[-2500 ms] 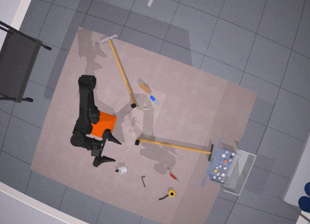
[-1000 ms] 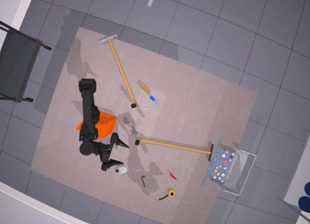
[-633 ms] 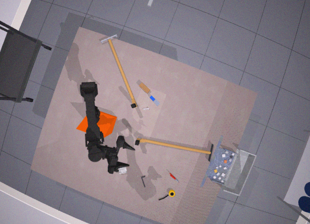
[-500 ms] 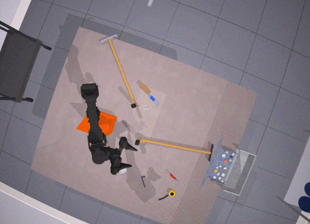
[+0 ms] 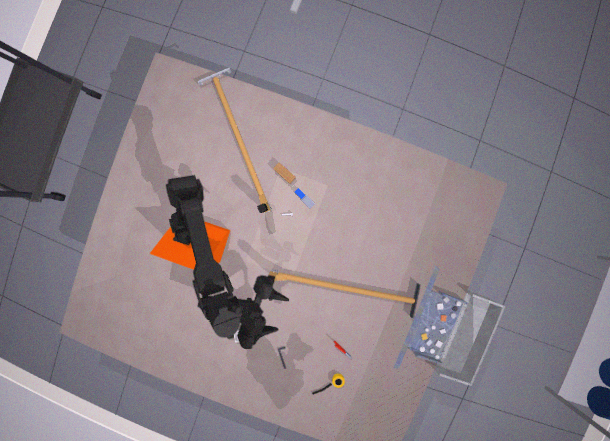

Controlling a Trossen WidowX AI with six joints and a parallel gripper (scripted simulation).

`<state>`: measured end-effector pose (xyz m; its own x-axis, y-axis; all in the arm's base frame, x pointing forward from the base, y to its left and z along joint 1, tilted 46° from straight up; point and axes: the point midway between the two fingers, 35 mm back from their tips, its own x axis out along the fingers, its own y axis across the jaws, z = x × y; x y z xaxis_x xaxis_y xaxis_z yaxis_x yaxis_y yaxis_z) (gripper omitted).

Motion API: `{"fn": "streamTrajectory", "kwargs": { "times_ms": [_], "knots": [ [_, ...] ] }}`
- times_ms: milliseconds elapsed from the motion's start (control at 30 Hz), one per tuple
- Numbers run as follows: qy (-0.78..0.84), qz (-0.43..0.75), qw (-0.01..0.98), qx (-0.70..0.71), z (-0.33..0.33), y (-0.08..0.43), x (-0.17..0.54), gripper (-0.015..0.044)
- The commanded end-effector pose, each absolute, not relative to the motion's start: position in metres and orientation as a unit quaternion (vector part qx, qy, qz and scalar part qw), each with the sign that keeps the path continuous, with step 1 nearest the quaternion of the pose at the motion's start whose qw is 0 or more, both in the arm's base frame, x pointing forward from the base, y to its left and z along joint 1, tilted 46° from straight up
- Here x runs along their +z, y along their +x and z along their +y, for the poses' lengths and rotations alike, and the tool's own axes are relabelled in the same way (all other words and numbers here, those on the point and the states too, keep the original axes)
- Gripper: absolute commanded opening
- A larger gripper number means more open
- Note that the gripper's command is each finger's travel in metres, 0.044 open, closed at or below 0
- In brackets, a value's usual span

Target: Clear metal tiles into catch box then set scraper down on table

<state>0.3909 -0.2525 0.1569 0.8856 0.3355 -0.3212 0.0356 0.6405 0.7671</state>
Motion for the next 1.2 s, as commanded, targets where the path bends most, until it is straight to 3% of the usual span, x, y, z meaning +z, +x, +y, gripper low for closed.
{"fn": "streamTrajectory", "kwargs": {
  "times_ms": [0,1167],
  "knots": [
    [0.415,0.239,0.873,0.092,-0.248,0.403,0.148,0.044],
    [0.373,0.369,0.833,0.176,-0.165,0.506,0.086,0.044]
  ]
}}
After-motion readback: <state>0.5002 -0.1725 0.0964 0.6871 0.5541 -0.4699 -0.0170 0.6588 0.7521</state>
